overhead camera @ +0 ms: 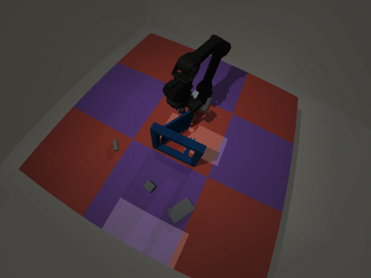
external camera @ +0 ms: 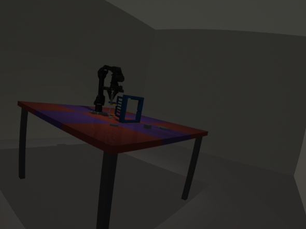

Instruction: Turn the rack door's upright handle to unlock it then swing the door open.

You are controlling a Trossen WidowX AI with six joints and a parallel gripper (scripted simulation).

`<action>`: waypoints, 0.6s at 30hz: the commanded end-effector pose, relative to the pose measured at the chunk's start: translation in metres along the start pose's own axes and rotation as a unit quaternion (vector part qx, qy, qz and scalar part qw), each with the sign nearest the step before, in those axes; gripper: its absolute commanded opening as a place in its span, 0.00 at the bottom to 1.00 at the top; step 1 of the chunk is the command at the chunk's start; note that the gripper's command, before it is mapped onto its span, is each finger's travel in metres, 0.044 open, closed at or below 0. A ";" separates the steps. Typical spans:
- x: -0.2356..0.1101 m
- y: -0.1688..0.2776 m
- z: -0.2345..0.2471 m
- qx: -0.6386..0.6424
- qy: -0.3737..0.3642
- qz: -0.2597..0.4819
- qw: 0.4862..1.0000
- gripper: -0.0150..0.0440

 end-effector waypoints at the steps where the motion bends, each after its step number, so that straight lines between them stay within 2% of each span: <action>1: 0.000 -0.001 -0.008 -0.031 0.002 -0.002 1.000 0.27; 18: 0.000 -0.007 -0.043 -0.138 0.004 -0.002 0.990 0.27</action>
Point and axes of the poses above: the point midway between the two fingers, 35 mm back from their tips, its own x axis out along the fingers, its own z axis across the jaws, y = z × x, the point moved 5 cm from there along -x, back along the fingers, and after that the axes turned 8 degrees about -x, right-handed, at the moved point
